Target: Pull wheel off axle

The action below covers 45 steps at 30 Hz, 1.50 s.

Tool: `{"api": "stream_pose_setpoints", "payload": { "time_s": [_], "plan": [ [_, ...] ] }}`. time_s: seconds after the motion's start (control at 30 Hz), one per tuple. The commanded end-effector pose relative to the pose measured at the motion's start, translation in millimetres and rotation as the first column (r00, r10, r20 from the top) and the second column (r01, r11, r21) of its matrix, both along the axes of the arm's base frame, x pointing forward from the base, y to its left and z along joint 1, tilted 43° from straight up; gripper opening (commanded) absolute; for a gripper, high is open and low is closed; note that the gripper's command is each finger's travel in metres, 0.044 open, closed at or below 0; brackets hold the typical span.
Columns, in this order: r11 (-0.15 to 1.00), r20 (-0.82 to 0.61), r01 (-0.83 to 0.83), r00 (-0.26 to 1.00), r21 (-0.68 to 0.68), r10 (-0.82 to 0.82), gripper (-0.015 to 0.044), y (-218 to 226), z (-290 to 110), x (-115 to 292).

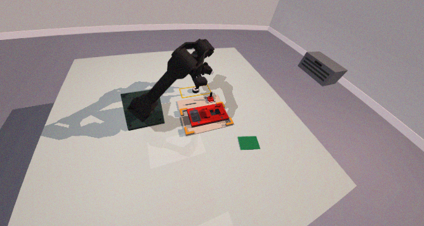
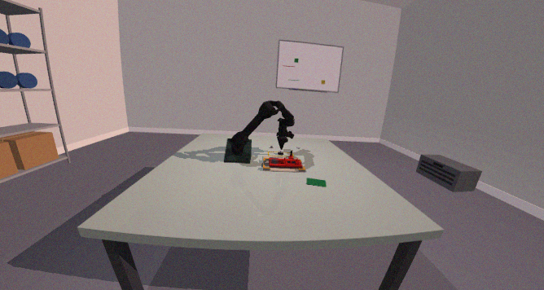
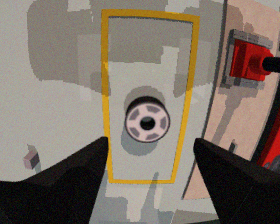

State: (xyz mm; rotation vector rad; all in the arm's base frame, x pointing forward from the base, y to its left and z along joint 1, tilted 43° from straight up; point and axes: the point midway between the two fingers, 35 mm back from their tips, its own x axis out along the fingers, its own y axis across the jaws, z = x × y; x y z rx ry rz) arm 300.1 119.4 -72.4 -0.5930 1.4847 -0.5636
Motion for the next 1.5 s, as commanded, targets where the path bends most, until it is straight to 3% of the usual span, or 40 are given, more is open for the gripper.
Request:
{"api": "stream_pose_setpoints", "payload": {
  "time_s": [0.0,0.03,0.23,0.47,1.47],
  "plan": [
    [1.0,0.012,-0.004,1.0,0.011,0.004,0.03,16,16,0],
    [1.0,0.012,-0.004,1.0,0.011,0.004,0.03,16,16,0],
    [1.0,0.009,-0.009,1.0,0.013,0.009,0.044,18,39,-36],
    [1.0,0.007,-0.004,1.0,0.011,0.004,0.044,18,72,-83],
    [1.0,0.007,-0.004,1.0,0.011,0.004,0.044,18,72,-83]
  ]
}}
